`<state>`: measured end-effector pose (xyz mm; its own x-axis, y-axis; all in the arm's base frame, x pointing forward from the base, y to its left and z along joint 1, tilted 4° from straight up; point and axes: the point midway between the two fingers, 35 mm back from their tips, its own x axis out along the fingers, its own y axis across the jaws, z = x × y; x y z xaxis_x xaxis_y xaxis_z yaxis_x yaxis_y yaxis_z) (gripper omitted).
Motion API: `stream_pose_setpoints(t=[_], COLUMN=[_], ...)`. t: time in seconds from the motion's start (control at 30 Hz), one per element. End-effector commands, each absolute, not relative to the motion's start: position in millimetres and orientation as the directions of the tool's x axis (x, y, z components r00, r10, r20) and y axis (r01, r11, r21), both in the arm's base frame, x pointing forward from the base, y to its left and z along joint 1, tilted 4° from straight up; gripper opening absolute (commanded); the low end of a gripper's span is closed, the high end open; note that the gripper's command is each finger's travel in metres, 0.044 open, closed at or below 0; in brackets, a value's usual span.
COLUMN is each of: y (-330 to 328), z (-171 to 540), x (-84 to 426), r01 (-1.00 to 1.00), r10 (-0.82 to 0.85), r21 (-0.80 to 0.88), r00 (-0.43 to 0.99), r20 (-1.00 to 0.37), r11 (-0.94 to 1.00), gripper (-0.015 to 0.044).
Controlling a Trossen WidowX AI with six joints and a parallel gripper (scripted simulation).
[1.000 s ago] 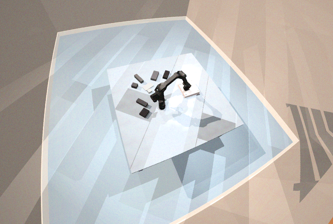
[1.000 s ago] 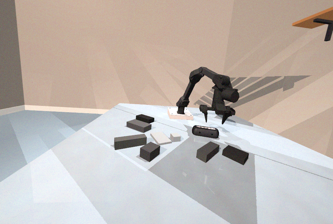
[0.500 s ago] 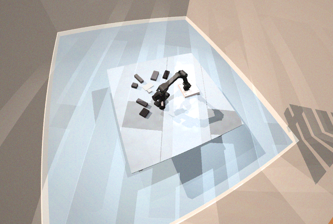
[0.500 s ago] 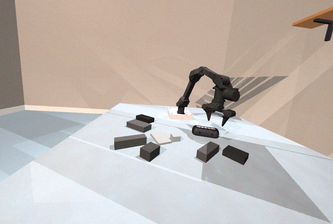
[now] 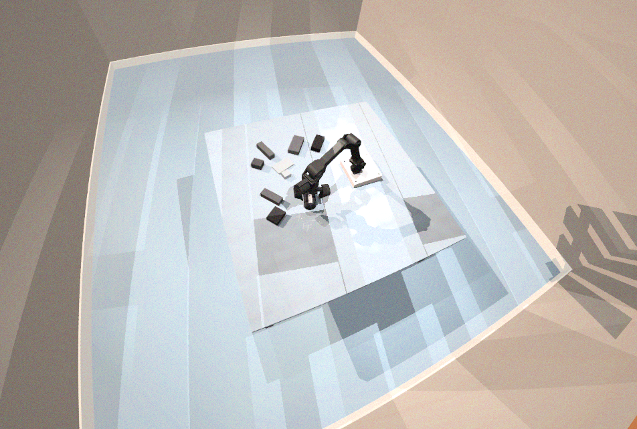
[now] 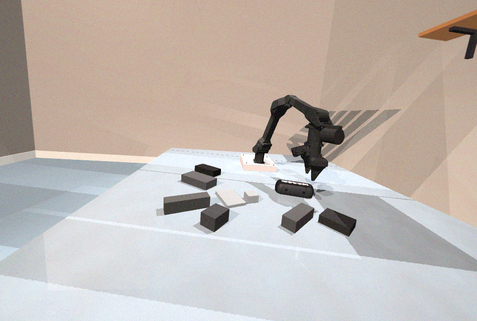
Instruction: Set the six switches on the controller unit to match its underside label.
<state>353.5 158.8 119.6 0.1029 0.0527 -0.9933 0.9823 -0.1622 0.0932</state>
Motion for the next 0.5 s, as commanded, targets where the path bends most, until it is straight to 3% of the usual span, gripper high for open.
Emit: stream_pose_setpoints(t=[0.0, 0.47], y=[159, 160], z=[117, 100], x=[352, 354], r01=[0.971, 0.971], r10=[0.047, 0.046], r21=[0.089, 0.089], r00=[0.102, 0.102], r20=[-0.994, -0.994], r11=[-0.222, -0.220], gripper=[0.0440, 0.0440])
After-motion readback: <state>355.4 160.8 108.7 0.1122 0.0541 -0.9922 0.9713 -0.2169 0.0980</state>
